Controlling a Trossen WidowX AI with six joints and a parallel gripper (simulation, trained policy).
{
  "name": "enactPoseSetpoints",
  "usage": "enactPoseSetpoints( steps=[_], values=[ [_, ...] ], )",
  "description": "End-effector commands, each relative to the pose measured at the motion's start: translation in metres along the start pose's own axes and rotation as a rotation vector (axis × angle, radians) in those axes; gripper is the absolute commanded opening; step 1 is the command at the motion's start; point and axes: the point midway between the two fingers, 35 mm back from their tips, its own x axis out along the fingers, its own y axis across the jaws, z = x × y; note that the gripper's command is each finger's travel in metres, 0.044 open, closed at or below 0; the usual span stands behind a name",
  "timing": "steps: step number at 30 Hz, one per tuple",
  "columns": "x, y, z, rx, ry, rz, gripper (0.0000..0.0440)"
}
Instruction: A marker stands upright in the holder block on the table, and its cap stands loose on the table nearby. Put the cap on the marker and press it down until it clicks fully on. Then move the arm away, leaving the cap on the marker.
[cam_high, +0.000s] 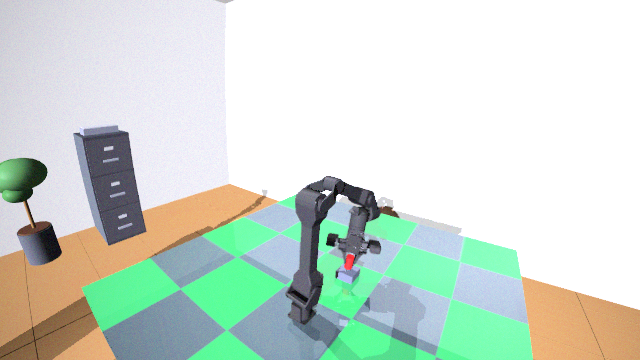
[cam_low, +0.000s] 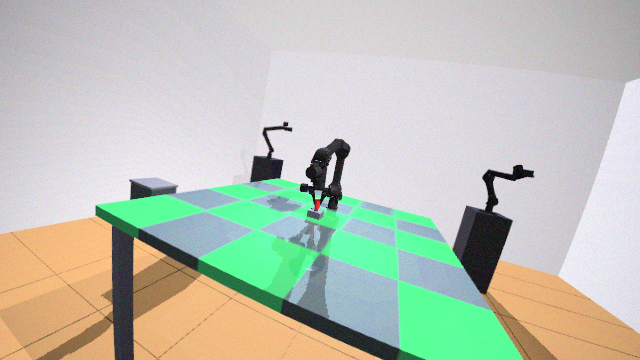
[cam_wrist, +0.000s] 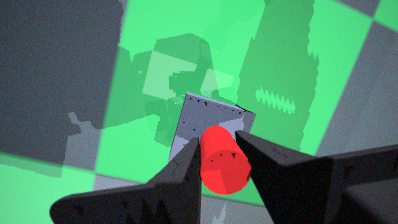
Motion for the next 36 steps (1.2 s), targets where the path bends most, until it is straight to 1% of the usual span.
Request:
enactPoseSetpoints(
  steps=[1,24,26,28,33,36],
  values=[
    [0.014,-0.005,0.010,-0.014,-0.056,-0.033,0.0117],
    [0.021,0.003,0.011,-0.061,-0.040,0.005,0.0138],
    [0.021,0.000,0.014,-0.063,-0.047,-0.004,0.0155],
    [0.019,-0.002,0.017,-0.067,-0.050,-0.007,0.0191],
    [0.016,-0.004,0.021,-0.078,-0.047,0.002,0.0321],
    [0.015,-0.005,0.023,-0.084,-0.040,0.013,0.0391]
  ],
)
